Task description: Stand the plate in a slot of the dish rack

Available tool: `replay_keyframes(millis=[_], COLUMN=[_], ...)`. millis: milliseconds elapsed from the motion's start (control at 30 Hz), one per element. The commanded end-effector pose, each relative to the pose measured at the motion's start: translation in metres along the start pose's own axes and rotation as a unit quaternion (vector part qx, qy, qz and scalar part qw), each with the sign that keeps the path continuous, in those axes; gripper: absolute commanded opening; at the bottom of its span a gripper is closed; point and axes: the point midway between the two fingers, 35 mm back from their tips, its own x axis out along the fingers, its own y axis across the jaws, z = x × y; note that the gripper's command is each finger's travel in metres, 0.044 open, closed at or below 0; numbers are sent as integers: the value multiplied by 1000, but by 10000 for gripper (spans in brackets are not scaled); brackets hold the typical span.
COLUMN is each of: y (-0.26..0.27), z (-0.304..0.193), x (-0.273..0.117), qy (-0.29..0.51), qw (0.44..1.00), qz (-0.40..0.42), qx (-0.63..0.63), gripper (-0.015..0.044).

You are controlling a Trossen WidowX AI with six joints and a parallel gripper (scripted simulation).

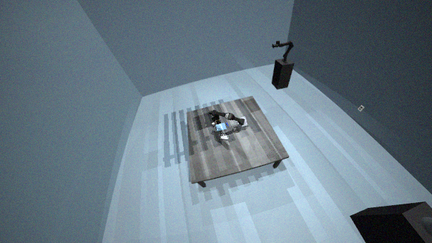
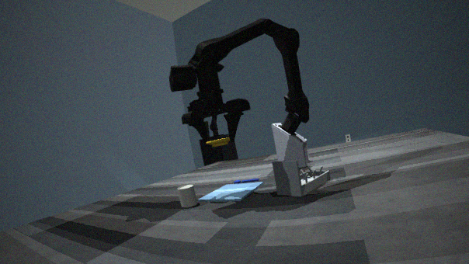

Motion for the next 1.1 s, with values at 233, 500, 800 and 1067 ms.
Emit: replay_keyframes(millis=[233, 500, 800, 1067], y=[0, 33, 78, 116], z=[0, -1, -7, -18], x=[-39, -45, -50, -52], qy=[1, 1, -1, -2], qw=[1000, 994, 965, 920], qz=[0, -3, -5, -6], qx=[-3, 110, 263, 393], gripper=[0, 0, 0, 0])
